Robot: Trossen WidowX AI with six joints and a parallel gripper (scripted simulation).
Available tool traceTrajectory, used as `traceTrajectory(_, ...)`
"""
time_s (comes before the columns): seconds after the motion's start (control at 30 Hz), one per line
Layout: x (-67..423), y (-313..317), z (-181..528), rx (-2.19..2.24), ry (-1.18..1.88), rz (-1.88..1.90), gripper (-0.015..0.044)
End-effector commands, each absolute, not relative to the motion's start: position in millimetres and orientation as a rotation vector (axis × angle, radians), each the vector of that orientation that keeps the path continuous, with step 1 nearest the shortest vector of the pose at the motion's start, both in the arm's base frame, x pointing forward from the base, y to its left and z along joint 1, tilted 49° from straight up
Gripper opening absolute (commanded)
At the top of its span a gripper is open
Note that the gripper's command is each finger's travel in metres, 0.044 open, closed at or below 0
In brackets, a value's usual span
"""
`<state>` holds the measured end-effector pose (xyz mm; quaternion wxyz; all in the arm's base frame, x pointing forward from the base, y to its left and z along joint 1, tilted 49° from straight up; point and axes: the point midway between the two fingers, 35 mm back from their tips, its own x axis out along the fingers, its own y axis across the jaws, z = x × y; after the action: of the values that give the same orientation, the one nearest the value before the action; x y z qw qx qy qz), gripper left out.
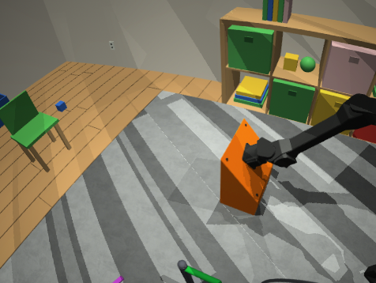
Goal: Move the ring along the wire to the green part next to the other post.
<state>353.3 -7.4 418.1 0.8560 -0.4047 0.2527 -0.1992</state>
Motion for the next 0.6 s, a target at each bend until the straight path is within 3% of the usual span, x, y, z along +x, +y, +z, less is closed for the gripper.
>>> traceTrajectory(0.0, 351.6, -12.8, 427.0, -0.901, 0.532, -0.434, -0.0150)
traceTrajectory(0.57, 349.7, -19.3, 442.3, -0.894, 0.535, -0.428, -0.0150)
